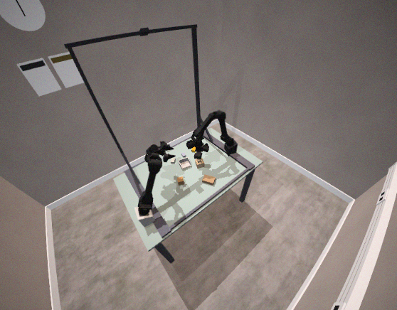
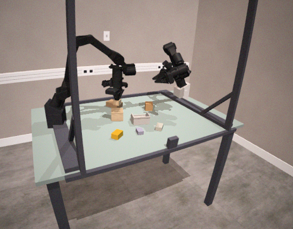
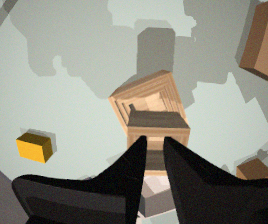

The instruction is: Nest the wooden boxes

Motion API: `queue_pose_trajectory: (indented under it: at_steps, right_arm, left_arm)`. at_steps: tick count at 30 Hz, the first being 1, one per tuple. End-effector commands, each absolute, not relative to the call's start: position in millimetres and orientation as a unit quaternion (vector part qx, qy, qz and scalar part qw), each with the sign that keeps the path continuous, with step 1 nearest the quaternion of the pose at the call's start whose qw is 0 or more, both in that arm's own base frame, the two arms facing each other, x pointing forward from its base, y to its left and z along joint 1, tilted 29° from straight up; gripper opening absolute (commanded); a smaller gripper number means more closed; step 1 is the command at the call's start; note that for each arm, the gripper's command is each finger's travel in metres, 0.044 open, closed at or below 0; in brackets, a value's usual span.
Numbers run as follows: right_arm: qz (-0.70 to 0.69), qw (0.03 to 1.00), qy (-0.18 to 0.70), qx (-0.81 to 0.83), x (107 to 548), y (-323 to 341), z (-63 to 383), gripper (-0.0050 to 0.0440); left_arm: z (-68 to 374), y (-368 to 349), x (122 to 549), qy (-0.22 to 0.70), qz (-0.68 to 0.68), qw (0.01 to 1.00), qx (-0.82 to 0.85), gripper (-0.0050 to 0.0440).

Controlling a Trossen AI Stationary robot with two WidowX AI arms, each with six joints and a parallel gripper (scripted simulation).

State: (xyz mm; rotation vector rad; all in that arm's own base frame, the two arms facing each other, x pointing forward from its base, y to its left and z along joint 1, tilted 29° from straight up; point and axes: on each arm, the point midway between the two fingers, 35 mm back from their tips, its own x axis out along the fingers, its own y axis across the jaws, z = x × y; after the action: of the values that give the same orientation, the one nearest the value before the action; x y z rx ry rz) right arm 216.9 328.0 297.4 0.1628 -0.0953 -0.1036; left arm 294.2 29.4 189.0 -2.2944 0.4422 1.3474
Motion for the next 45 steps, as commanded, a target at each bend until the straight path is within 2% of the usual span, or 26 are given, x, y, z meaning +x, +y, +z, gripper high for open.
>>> queue_pose_trajectory:
  at_steps: [1,11,45]
  right_arm:
    - [-0.052,0.993,-0.05,0.093,216,327,305,0.04]
    - [-0.052,0.993,-0.05,0.093,216,327,305,0.04]
    - [-0.052,0.993,-0.05,0.093,216,327,305,0.04]
  left_arm:
    - [194,30,296,0.128,0.491,0.172,-0.844,0.0136]
    - [194,30,296,0.051,0.505,0.041,-0.861,0.0136]
    - [162,28,315,0.049,0.5,0.038,-0.864,0.0136]
